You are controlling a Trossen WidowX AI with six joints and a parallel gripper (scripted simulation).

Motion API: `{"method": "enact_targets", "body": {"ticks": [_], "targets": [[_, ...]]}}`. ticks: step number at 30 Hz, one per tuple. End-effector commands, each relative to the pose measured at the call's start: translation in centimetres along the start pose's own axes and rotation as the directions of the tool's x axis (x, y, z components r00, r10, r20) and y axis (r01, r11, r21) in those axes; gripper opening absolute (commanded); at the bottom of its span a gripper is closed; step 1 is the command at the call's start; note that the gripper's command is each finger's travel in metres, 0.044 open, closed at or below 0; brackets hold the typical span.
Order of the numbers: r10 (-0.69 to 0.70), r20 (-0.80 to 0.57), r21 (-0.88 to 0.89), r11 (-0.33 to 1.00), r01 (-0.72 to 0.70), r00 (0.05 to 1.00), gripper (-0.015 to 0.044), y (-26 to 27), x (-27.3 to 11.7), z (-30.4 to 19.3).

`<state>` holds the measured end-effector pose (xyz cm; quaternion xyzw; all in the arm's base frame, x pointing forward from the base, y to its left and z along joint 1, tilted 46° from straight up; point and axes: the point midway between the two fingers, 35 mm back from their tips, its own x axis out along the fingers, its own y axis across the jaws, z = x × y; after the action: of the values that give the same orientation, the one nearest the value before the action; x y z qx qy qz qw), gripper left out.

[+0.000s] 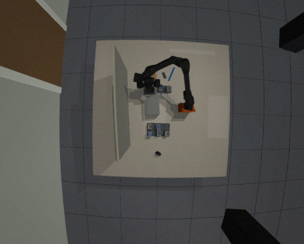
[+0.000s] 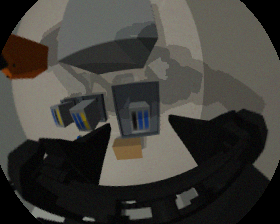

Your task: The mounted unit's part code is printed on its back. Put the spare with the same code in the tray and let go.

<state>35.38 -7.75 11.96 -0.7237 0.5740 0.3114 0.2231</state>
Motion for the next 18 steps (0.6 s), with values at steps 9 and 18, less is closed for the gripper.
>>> {"method": "enact_targets", "body": {"ticks": [9, 18], "targets": [[-0.042, -0.008, 0.002, 0.999, 0.042, 0.999, 0.0440, -0.06, -6.47, -0.09], [-0.042, -0.008, 0.002, 0.999, 0.042, 0.999, 0.0440, -0.06, -6.47, -0.09]]}}
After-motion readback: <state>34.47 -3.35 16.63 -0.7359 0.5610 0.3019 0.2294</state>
